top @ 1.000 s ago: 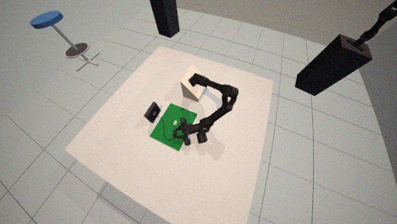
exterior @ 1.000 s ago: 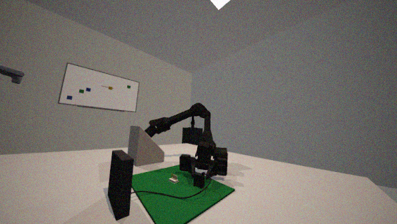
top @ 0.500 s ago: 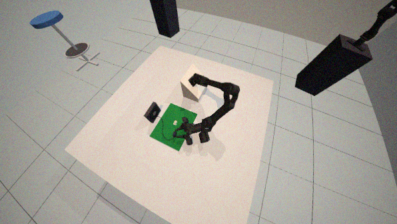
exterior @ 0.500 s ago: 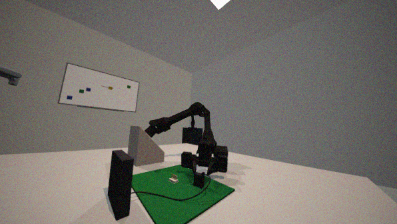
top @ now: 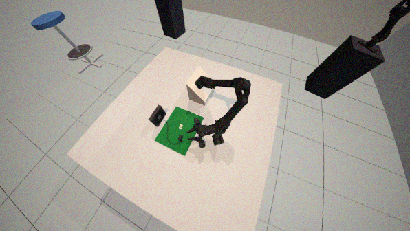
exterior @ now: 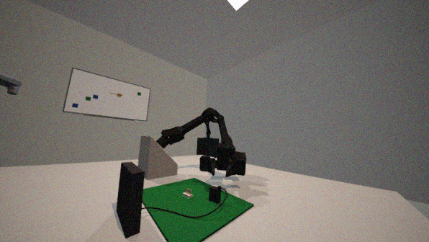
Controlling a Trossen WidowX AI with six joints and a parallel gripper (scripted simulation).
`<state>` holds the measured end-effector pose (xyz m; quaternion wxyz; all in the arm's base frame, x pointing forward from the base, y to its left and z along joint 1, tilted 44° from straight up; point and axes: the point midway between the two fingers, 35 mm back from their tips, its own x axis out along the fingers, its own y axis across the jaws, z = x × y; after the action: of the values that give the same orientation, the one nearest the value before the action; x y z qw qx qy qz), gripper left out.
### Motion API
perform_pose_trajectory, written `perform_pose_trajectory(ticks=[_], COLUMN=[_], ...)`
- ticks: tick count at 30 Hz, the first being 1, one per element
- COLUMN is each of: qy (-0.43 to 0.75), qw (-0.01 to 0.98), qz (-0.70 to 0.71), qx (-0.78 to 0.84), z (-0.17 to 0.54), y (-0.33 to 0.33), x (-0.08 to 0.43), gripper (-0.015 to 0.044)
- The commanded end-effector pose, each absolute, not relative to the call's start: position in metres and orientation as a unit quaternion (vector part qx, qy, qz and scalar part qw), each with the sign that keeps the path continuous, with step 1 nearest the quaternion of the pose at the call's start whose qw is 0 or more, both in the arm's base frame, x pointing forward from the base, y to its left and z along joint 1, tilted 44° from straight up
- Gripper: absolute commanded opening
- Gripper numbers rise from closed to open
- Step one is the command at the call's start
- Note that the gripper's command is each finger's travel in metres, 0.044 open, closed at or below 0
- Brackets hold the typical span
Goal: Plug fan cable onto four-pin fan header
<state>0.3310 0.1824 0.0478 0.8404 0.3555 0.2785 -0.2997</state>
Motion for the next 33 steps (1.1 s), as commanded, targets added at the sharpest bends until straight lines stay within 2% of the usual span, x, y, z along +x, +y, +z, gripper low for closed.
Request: perform_pose_trajectory(ticks=[1,13,33], qy=[0.276,0.284,0.519], qw=[0.84,0.839,0.749], qz=[-0.301,-0.301,-0.276], qx=[0.357,0.354,0.306], z=[0.061,0.082,0.042], y=[0.181,0.177,0.166], x=[0.323,0.307,0.314], gripper=[0.0205,0.0205,0.0205])
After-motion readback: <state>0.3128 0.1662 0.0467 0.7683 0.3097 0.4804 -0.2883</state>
